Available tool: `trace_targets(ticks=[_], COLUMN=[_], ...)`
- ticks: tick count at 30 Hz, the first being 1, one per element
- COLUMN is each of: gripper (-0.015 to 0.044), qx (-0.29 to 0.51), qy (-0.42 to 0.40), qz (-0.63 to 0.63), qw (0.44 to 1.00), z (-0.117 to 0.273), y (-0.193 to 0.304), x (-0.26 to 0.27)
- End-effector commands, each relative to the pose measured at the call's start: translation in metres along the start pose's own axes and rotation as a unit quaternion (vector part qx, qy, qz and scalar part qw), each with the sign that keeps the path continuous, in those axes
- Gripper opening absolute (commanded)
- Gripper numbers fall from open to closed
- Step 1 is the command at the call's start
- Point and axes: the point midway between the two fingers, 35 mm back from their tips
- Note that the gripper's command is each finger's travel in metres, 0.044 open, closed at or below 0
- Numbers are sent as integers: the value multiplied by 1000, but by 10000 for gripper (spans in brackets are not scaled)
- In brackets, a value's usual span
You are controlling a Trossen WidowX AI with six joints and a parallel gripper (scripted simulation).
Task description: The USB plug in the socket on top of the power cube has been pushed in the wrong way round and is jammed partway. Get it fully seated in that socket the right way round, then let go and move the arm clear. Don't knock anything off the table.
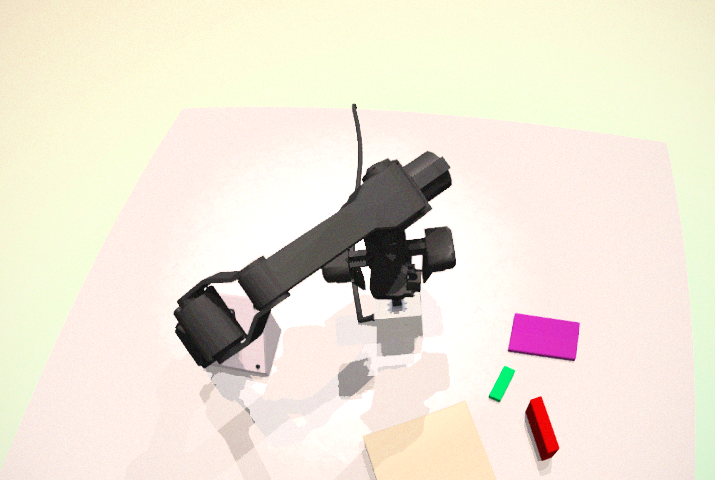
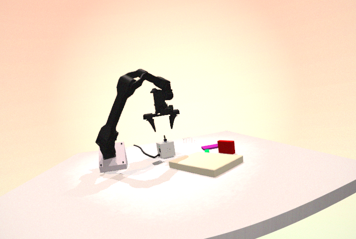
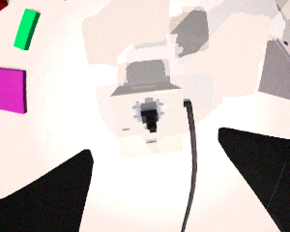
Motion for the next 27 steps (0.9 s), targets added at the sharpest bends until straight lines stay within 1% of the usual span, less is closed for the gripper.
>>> trace_targets(ticks=[1, 27], gripper=[440, 440], qx=[-5, -5], qy=[2, 2], qz=[1, 1], qw=[1000, 1000], z=[-2, -26], y=[1, 0], x=[-1, -1])
Point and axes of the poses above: the point midway between the two fingers, 35 mm back from their tips, its own z axis back along the fingers, its own x axis across the jaws, y = z × x, and after that the axes turned 2 degrees about -z, right-handed
